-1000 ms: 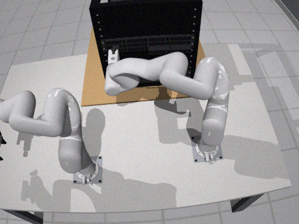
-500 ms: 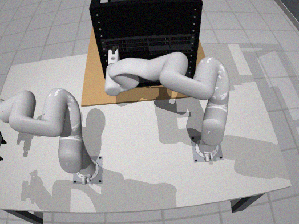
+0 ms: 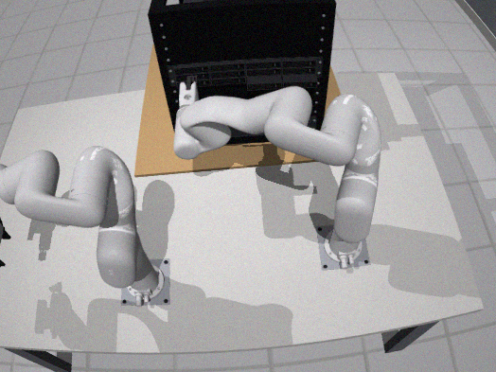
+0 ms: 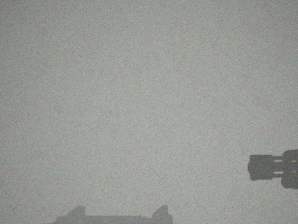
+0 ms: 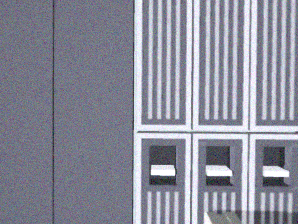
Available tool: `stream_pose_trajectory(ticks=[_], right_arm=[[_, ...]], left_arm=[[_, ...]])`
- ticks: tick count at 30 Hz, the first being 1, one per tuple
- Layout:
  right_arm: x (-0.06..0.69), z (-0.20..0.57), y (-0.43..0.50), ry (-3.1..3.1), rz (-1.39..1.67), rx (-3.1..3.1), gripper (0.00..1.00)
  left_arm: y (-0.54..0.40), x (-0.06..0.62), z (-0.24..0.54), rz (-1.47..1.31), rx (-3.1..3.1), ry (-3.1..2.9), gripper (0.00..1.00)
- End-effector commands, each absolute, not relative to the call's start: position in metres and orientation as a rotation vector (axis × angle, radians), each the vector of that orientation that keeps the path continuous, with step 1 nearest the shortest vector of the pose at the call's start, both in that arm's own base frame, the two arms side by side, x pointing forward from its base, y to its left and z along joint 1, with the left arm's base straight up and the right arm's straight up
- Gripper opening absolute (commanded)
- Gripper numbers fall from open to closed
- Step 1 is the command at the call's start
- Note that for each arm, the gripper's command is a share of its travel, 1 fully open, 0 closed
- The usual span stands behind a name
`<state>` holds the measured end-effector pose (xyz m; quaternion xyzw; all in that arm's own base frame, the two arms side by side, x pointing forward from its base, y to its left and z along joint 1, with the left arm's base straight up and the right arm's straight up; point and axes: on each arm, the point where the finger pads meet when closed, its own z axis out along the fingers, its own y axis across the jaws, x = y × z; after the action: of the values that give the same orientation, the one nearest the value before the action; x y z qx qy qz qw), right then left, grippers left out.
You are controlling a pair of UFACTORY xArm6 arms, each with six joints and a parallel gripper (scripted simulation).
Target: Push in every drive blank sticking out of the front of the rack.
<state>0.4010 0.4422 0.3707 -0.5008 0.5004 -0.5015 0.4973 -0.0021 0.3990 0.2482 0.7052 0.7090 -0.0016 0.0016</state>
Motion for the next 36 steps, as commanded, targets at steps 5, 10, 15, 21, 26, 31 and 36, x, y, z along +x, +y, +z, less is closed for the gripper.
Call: stream_pose_trajectory(ticks=[5, 10, 15, 21, 26, 31, 36], right_arm=[[0.401, 0.373, 0.442, 1.212, -1.212, -1.207, 0.00], [0.401, 0.373, 0.442, 1.212, -1.212, -1.207, 0.00], [0.391, 0.373, 0.442, 1.212, -1.212, -1.207, 0.00], [0.363, 0.373, 0.442, 1.212, -1.212, -1.207, 0.00], [0.353, 0.373, 0.443, 1.212, -1.212, -1.207, 0.00], [0.353, 0.373, 0.442, 1.212, -1.212, -1.207, 0.00], [0.353, 0.373, 0.442, 1.212, -1.212, -1.207, 0.00]], left_arm=[[0.400, -0.002, 0.250, 0.000, 2.216, 2.227, 1.00], [0.400, -0.002, 0.250, 0.000, 2.216, 2.227, 1.00], [0.400, -0.002, 0.250, 0.000, 2.216, 2.227, 1.00], [0.400, -0.002, 0.250, 0.000, 2.216, 2.227, 1.00], [0.400, -0.002, 0.250, 0.000, 2.216, 2.227, 1.00], [0.400, -0.002, 0.250, 0.000, 2.216, 2.227, 1.00], [0.400, -0.002, 0.250, 0.000, 2.216, 2.227, 1.00]])
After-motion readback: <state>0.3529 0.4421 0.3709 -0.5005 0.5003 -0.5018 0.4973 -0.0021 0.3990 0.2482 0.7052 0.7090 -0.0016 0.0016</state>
